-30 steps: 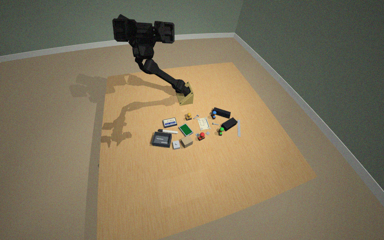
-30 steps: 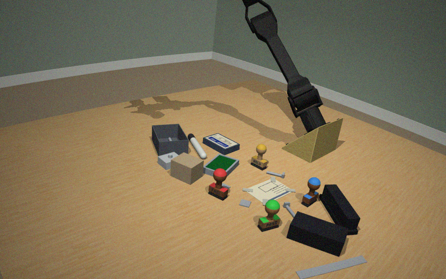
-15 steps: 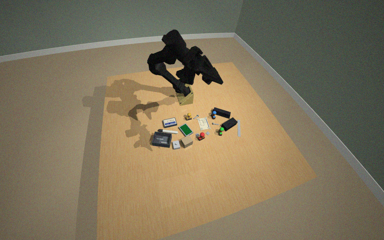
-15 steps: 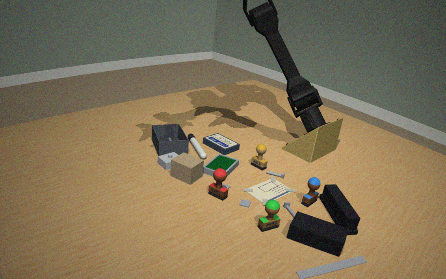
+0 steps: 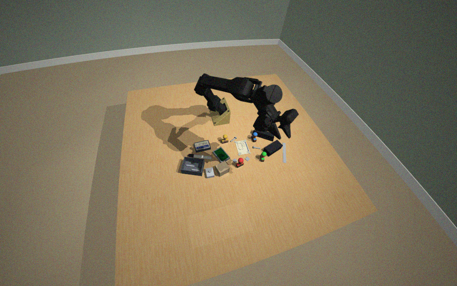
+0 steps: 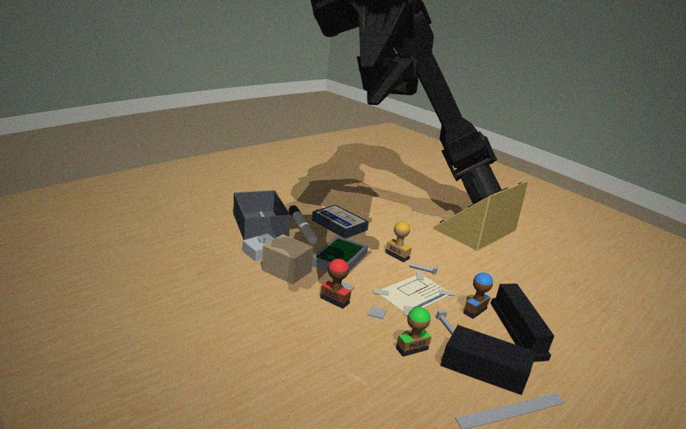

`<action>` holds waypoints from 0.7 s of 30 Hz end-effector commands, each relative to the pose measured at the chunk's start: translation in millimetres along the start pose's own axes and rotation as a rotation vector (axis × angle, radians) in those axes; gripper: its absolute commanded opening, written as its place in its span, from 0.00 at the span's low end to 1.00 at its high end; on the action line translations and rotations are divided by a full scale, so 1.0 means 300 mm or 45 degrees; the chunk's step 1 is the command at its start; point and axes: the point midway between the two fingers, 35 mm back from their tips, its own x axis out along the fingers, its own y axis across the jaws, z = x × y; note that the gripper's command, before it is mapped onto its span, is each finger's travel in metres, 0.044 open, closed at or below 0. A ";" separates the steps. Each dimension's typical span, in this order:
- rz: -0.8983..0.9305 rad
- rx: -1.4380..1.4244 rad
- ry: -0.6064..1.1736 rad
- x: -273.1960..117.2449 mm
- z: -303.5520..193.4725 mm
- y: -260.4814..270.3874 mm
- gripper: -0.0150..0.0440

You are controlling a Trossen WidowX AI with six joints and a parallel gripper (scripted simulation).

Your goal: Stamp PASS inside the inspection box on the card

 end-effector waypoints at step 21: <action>-1.096 -1.240 0.469 0.378 -0.212 -0.717 0.64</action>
